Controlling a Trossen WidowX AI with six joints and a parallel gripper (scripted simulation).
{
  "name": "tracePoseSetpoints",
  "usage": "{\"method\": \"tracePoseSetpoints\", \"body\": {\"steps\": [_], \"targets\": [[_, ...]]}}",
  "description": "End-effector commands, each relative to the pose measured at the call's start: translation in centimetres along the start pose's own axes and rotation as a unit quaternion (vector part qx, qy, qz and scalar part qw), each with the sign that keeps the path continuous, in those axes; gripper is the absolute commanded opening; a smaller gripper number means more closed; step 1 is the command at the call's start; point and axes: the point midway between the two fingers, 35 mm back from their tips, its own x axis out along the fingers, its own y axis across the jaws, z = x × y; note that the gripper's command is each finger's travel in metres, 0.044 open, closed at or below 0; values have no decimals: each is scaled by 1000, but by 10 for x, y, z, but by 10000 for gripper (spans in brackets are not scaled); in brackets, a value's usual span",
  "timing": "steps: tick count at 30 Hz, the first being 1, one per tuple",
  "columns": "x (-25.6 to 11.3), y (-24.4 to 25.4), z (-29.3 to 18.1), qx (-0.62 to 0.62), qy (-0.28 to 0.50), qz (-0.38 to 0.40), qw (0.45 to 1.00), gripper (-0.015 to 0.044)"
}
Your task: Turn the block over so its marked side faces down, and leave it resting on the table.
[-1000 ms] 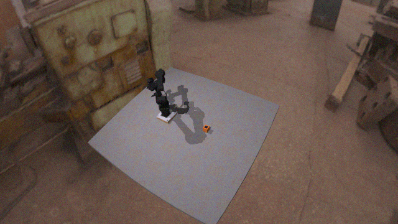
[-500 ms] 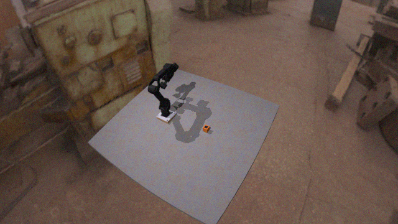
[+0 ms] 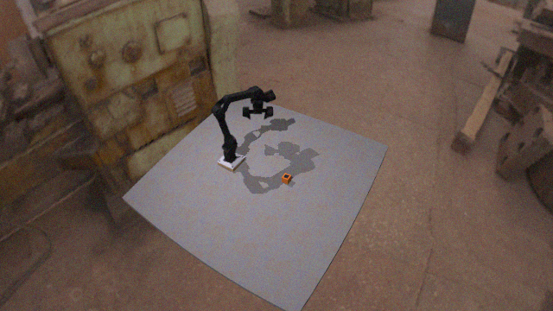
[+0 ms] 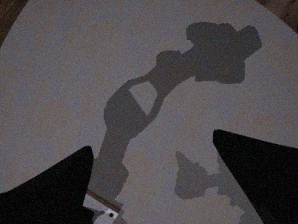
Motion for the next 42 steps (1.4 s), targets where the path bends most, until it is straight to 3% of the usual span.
{"method": "tracePoseSetpoints", "body": {"steps": [1,6,10,17,25,30,34,42], "targets": [[-10,-43,-26,143,10,-37,989,440],[-27,-95,-79,348,16,-83,934,440],[-40,-126,-135,498,26,-113,859,440],[-63,-151,-250,723,33,-156,672,440],[-83,-146,-368,872,30,-182,454,440],[-81,-144,-369,874,31,-182,449,440],[-52,-147,-380,874,31,-182,449,440],[-36,-148,-386,875,30,-182,449,440]]}}
